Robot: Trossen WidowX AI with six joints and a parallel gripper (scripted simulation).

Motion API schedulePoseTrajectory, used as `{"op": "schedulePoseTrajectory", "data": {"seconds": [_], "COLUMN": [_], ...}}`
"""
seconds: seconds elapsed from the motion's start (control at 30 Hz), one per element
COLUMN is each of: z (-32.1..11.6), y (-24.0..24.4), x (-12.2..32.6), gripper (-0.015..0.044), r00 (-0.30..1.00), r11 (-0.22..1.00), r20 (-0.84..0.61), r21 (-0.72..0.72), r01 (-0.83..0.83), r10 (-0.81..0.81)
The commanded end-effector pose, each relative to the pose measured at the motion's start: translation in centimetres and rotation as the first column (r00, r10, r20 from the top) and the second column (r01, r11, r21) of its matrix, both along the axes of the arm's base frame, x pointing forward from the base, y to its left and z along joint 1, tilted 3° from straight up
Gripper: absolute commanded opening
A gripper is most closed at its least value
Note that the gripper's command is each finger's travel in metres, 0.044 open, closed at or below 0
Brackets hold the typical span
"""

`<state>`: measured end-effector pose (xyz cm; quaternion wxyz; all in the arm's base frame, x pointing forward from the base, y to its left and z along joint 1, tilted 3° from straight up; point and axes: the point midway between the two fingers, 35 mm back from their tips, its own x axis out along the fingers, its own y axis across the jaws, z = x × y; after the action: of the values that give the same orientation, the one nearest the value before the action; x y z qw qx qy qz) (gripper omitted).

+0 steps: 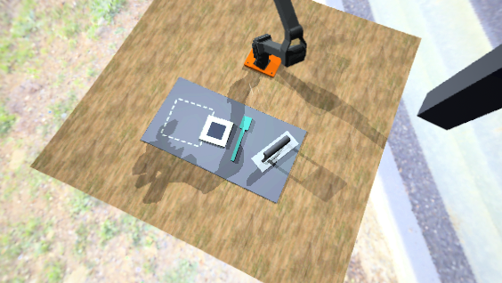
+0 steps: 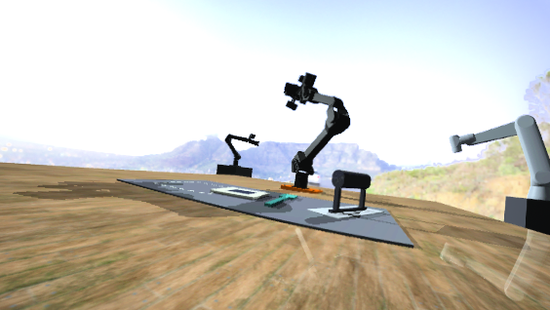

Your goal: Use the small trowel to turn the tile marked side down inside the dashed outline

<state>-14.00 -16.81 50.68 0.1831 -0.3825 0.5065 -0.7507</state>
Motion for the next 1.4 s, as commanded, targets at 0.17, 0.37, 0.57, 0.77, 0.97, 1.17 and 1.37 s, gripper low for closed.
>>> {"op": "schedulePoseTrajectory", "data": {"seconds": [0.17, 0.37, 0.57, 0.77, 0.97, 1.17, 1.37], "z": [0.0, -0.2, -0.9, -2.0, -2.7, -3.7, -4.7], "y": [0.0, -0.9, -4.5, -6.9, -9.0, -10.9, -13.0], "x": [0.0, 0.3, 1.8, 4.2, 6.2, 8.8, 11.9], "gripper": [0.0053, 0.0205, 0.0270, 0.0270, 0.0270, 0.0270, 0.0270], "r00": [1.000, 0.999, 0.967, 0.917, 0.858, 0.792, 0.688], "r11": [1.000, 0.999, 0.977, 0.939, 0.897, 0.845, 0.773], "r20": [0.000, 0.028, 0.145, 0.219, 0.293, 0.354, 0.452], "r21": [0.000, 0.001, 0.002, 0.009, 0.006, 0.007, -0.004], "r01": [0.000, -0.043, -0.211, -0.345, -0.442, -0.534, -0.635], "r10": [0.000, 0.043, 0.209, 0.334, 0.421, 0.498, 0.568]}}
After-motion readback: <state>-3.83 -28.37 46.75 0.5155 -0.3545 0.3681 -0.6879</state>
